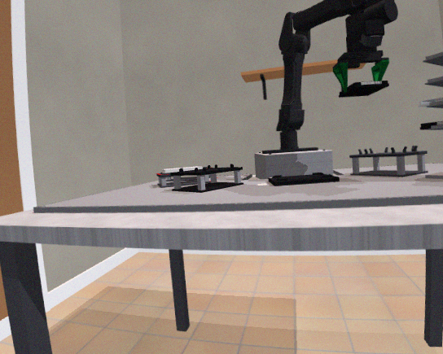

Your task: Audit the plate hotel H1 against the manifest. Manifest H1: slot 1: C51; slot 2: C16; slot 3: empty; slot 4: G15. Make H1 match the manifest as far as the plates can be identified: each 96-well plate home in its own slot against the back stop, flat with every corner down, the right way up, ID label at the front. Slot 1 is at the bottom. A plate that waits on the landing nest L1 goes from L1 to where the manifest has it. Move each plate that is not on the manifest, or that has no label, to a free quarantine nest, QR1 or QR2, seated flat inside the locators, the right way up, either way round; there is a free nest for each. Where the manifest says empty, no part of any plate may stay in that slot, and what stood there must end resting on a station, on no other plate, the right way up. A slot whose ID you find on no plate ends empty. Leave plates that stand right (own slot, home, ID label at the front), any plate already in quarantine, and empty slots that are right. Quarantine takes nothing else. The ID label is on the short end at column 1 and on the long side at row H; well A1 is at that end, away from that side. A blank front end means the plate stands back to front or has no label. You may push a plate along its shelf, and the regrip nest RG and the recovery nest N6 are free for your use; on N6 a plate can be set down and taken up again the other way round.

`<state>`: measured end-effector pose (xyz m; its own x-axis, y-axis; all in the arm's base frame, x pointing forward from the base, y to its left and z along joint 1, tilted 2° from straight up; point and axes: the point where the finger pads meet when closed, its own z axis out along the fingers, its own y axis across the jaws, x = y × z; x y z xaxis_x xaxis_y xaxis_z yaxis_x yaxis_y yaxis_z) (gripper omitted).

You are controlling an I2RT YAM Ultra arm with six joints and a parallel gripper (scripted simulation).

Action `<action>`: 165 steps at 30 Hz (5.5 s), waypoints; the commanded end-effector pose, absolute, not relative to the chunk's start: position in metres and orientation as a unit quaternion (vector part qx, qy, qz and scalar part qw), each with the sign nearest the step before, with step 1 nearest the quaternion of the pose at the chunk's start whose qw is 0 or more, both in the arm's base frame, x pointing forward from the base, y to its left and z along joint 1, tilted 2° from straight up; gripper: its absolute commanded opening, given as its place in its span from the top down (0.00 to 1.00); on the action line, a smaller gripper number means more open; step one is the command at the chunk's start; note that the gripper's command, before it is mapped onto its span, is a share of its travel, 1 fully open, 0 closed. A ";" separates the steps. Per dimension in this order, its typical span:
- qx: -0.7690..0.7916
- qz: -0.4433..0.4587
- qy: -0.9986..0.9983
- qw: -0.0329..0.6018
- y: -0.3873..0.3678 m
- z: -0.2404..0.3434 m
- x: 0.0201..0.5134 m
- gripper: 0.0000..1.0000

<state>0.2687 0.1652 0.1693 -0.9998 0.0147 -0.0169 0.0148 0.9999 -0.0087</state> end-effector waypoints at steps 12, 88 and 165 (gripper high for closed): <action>0.120 0.008 0.992 0.025 0.127 0.180 0.281 0.14; 0.681 0.020 0.732 0.017 -0.016 0.179 0.279 0.14; 0.689 0.020 0.724 0.017 -0.014 0.024 0.293 0.14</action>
